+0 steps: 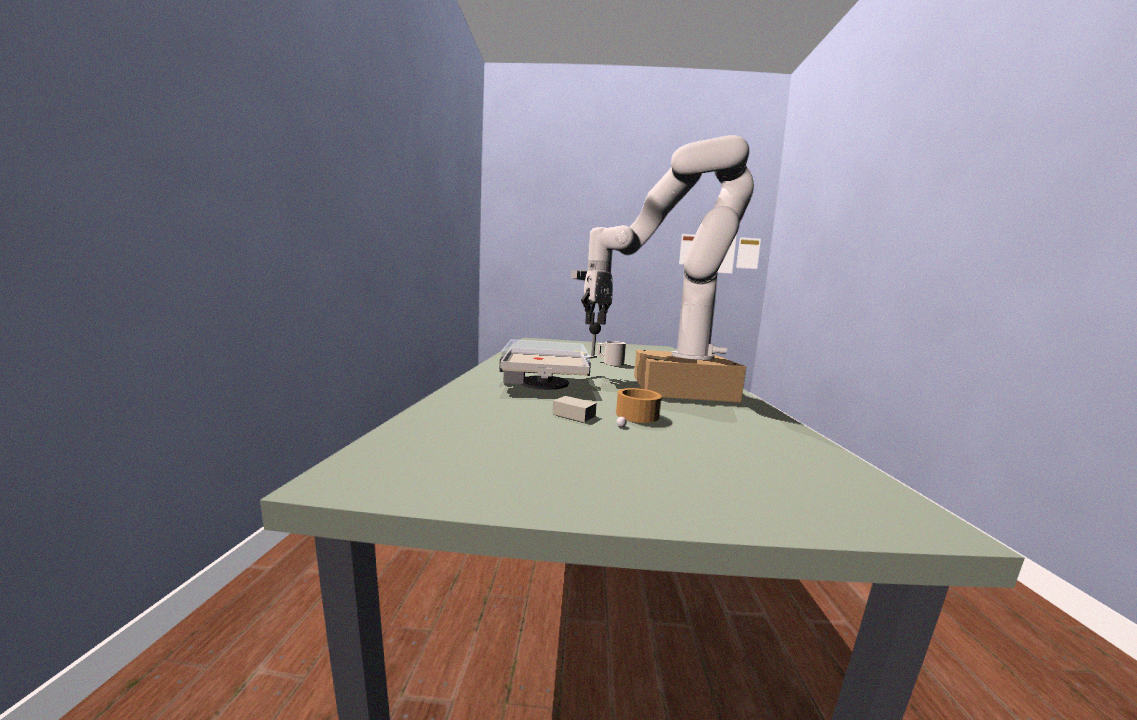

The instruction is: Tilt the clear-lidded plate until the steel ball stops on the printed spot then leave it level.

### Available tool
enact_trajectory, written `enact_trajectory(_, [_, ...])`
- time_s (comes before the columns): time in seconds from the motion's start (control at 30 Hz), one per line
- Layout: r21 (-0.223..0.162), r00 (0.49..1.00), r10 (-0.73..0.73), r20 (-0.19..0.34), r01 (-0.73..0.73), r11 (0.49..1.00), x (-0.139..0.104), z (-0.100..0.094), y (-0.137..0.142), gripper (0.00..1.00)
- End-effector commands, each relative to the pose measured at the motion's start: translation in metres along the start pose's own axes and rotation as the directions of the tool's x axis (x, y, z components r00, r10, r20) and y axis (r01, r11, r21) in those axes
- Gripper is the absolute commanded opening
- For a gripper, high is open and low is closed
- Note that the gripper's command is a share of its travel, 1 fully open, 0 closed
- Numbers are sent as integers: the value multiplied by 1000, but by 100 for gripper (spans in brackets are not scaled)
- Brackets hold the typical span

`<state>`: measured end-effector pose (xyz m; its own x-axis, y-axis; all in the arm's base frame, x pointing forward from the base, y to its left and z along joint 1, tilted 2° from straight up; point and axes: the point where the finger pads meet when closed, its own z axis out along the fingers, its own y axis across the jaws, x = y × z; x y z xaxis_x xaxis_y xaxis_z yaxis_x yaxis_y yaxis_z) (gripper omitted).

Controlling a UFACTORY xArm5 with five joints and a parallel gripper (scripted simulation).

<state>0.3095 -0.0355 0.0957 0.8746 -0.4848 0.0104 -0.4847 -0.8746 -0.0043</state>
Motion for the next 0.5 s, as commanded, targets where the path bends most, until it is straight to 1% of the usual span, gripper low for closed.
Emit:
enact_trajectory(0.0, [1, 1000, 0, -3, 0, 1000, 1, 1, 0, 62])
enact_trajectory(0.47, [1, 1000, 0, -3, 0, 1000, 1, 13, 0, 62])
